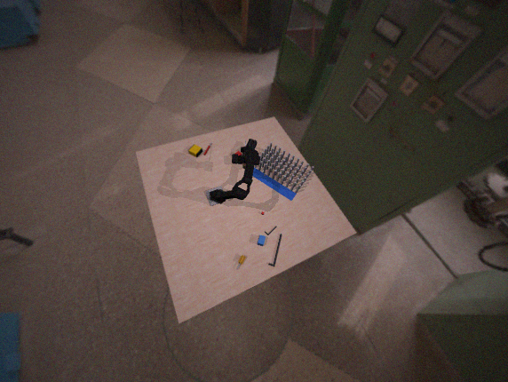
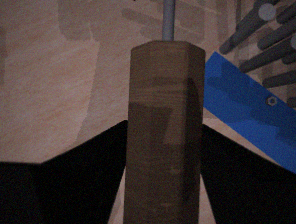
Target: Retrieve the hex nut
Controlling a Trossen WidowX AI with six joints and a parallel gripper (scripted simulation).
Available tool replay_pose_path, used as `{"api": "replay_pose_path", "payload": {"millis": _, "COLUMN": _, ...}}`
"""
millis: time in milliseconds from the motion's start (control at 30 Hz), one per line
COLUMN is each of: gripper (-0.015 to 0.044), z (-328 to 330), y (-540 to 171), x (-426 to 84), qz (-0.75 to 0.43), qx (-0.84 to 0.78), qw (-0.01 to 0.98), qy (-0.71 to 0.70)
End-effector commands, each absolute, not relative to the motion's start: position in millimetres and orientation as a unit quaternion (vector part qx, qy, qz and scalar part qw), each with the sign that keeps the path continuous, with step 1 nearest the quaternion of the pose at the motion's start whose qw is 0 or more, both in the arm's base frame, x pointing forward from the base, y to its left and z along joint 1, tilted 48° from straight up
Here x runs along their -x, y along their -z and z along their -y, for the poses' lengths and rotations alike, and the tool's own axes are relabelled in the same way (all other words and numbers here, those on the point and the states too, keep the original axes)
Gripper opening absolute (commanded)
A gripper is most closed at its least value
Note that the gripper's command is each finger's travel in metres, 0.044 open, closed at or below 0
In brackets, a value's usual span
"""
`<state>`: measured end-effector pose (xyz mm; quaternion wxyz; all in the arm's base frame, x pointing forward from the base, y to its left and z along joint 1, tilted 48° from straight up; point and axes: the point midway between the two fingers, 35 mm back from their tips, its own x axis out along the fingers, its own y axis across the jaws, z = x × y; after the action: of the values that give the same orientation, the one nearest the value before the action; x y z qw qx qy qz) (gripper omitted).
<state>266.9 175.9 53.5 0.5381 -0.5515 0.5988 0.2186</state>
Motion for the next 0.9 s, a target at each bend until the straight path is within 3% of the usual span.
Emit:
{"api": "replay_pose_path", "payload": {"millis": 0, "gripper": 0.0, "z": -194.8, "y": -40.5, "x": -267.0, "qz": -0.595, "qx": 0.559, "qw": 0.522, "qy": -0.248}}
{"api": "replay_pose_path", "payload": {"millis": 867, "gripper": 0.0, "z": -277.4, "y": 64.6, "x": -246.3, "qz": -0.579, "qx": 0.596, "qw": 0.376, "qy": -0.41}}
